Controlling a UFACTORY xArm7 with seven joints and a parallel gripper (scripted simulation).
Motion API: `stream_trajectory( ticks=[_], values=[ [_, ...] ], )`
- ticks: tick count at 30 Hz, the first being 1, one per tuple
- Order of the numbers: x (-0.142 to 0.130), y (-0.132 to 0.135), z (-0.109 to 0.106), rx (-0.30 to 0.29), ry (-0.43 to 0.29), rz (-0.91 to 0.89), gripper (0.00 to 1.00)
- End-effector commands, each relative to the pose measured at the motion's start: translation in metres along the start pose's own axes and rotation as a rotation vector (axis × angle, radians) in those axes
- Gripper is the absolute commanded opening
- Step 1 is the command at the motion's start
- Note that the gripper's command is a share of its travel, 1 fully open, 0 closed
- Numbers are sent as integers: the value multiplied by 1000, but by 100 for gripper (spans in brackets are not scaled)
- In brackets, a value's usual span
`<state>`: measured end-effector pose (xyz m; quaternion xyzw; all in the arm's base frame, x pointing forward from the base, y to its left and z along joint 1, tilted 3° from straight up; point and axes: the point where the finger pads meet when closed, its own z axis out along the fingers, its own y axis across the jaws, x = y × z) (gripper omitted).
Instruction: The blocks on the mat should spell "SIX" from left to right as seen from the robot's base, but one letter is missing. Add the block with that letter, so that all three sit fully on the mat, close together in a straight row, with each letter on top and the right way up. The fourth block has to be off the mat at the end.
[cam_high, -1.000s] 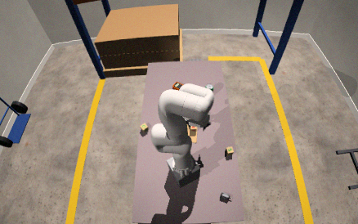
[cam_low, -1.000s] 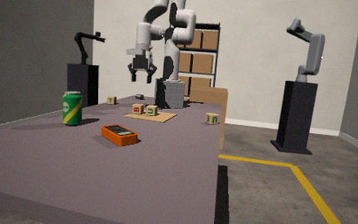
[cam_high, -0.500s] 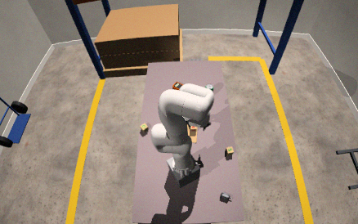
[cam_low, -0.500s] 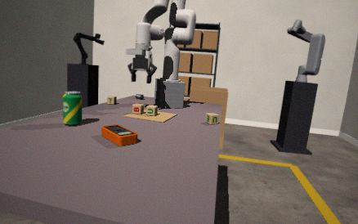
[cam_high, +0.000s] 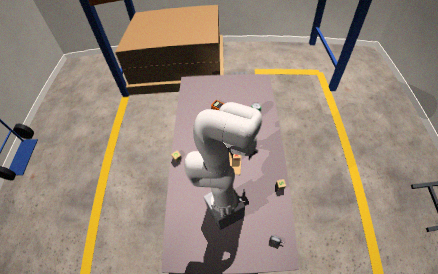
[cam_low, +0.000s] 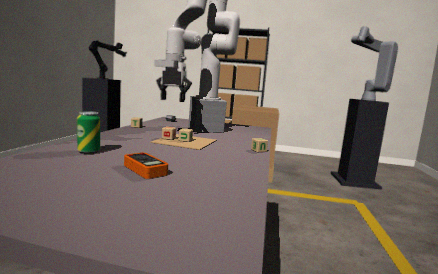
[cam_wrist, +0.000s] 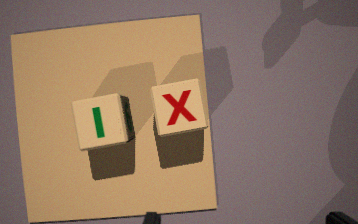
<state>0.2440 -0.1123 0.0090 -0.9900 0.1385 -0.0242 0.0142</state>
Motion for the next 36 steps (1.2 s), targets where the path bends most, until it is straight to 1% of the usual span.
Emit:
stream_trajectory(
  ticks=[1,22,25,28,30,32,36],
  values=[
    [1,0,-1,0,3,0,100],
    [1,0,-1,0,3,0,100],
    [1,4,0,1,1,1,100],
    [1,18,1,7,-6,3,100],
    [0,34,2,14,-13,5,100],
    [0,34,2,14,-13,5,100],
    [-9,82,6,32,-26,11,100]
  ],
)
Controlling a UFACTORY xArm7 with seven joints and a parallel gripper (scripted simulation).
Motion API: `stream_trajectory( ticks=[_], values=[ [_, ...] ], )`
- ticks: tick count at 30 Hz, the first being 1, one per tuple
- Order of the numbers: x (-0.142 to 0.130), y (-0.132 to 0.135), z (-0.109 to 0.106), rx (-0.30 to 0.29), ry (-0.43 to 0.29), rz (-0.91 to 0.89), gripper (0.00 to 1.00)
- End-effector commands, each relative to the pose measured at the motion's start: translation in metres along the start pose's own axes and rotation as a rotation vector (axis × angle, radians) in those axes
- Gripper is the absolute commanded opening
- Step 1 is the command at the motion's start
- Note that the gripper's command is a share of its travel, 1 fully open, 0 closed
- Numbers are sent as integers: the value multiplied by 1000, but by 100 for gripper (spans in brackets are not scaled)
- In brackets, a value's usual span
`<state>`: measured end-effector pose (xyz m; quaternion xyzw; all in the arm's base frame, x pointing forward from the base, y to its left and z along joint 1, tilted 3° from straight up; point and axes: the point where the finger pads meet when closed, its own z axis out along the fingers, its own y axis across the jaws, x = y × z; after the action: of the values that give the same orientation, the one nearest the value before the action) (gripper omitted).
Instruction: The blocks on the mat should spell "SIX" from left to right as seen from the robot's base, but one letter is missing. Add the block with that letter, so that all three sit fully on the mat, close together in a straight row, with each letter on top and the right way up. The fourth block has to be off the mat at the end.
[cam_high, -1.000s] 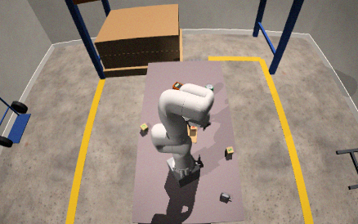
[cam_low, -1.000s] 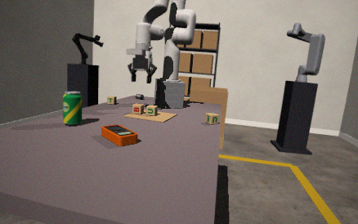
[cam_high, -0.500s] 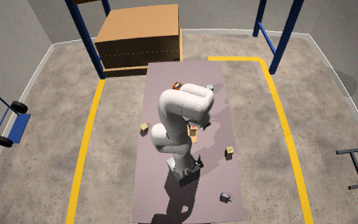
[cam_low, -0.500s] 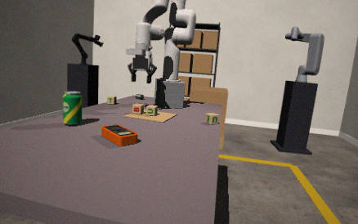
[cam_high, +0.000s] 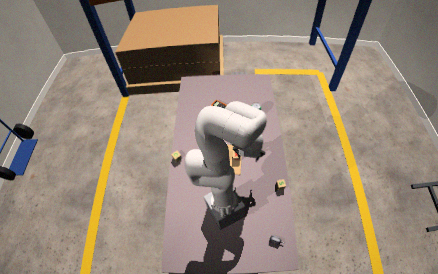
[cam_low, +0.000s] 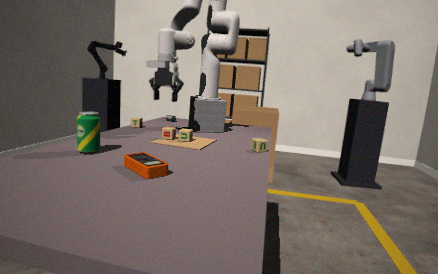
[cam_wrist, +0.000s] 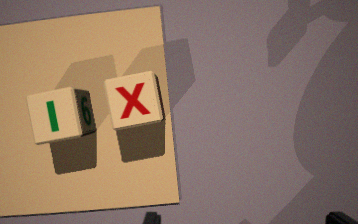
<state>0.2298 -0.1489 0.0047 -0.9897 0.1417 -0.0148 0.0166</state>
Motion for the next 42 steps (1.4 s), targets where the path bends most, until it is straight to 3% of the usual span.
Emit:
stream_trajectory(
  ticks=[1,11,13,16,23,27,42],
  values=[
    [-10,57,4,34,-9,5,100],
    [-52,148,8,45,-1,8,100],
    [-52,148,8,45,-1,8,100],
    [-79,185,7,36,8,6,100],
    [-122,231,4,9,19,-4,100],
    [-132,241,2,0,21,-7,100],
    [-133,241,2,0,21,-7,100]
  ],
)
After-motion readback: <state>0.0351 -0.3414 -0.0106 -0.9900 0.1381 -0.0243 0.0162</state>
